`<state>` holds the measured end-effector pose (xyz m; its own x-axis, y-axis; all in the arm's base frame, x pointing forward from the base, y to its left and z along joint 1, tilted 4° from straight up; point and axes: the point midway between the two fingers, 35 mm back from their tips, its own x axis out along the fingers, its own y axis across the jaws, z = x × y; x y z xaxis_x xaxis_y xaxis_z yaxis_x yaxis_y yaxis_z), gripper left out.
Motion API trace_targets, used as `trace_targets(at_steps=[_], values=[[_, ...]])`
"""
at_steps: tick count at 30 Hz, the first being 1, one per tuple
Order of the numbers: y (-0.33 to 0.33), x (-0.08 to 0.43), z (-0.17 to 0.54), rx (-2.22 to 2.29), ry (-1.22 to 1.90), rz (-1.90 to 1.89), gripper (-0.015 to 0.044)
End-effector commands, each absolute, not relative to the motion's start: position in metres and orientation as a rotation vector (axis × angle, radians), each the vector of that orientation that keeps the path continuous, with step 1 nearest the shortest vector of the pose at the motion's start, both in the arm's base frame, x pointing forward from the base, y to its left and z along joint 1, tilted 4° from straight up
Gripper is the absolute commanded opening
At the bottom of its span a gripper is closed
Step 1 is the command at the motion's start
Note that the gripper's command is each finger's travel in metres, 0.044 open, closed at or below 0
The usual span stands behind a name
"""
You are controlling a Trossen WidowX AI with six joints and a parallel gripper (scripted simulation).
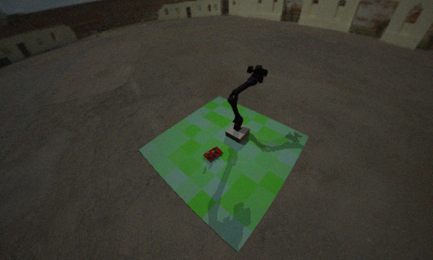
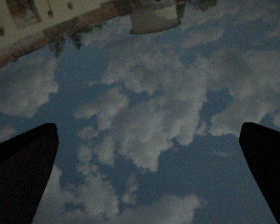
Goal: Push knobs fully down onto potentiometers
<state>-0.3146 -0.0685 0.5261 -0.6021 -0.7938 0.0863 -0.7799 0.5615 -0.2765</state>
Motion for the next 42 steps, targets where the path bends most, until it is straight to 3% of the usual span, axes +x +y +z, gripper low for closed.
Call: trace_targets(at_steps=[1,15,42], values=[[-0.067,-0.315,0.526,-1.371,2.736,-0.449,0.0374],[0.020,-0.344,0.501,-0.854,2.793,-0.790,0.0006],[0.202,-0.321,0.450,0.096,2.682,-1.502,0.0000]])
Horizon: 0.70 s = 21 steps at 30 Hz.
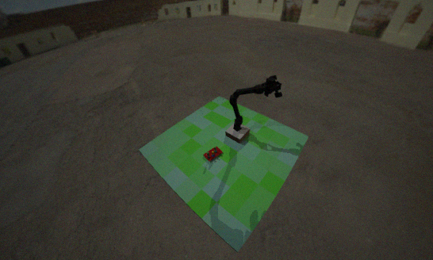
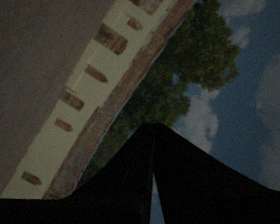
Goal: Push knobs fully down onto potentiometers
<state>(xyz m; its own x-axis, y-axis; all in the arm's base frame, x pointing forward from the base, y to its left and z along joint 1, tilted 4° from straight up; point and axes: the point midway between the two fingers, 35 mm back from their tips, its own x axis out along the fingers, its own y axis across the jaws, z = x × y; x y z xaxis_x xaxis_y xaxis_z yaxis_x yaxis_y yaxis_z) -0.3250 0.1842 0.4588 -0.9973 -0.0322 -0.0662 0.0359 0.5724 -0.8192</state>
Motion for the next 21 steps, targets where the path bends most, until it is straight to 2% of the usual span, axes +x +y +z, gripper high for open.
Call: trace_targets(at_steps=[1,21], values=[[0.208,-0.318,0.448,0.130,2.672,-1.530,0.0000],[0.320,-0.237,0.401,0.788,2.380,-2.065,0.0000]])
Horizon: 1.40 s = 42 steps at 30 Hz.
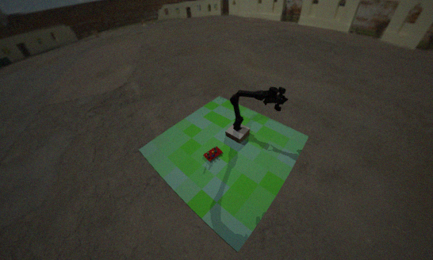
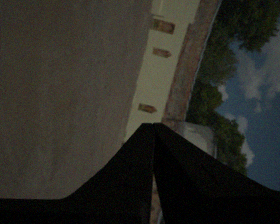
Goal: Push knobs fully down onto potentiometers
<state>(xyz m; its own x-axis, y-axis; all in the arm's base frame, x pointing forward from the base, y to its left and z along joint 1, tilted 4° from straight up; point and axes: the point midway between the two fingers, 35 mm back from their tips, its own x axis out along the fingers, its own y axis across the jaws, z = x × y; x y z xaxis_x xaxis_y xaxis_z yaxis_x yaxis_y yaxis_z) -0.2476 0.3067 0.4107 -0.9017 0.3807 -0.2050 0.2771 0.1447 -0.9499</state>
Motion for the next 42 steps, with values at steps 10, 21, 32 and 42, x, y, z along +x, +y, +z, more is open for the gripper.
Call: trace_targets(at_steps=[10,21,32,42], values=[[0.361,-0.181,0.376,-0.953,-1.858,2.035,0.0000],[0.383,-0.118,0.353,-1.085,-1.516,2.057,0.0000],[0.401,-0.045,0.324,-1.192,-1.063,2.044,0.0000],[0.404,0.023,0.298,-1.231,-0.658,1.970,0.0000]])
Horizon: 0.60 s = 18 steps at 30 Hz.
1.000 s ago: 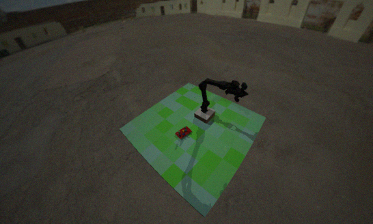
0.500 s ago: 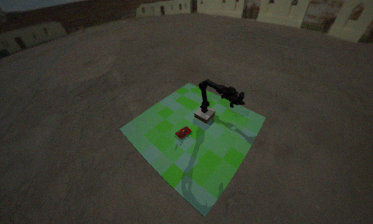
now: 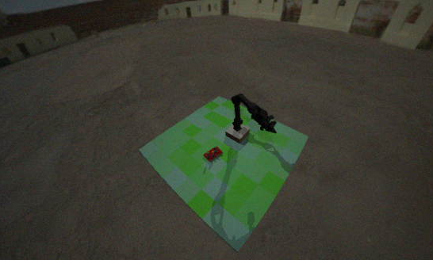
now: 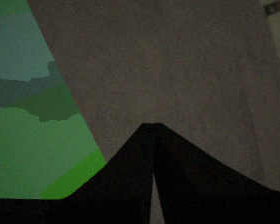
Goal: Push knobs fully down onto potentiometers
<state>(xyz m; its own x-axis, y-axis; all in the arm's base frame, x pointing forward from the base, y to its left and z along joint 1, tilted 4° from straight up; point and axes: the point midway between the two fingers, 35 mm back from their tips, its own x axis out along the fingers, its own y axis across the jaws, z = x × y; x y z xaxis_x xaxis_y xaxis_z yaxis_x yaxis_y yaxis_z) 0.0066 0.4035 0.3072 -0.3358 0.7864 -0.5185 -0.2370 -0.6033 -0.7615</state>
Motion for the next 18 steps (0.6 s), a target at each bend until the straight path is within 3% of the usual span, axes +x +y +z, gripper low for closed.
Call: trace_targets(at_steps=[1,18], values=[[0.403,0.030,0.296,-1.231,-0.618,1.959,0.0000],[0.376,0.139,0.255,-1.202,-0.067,1.727,0.0000]])
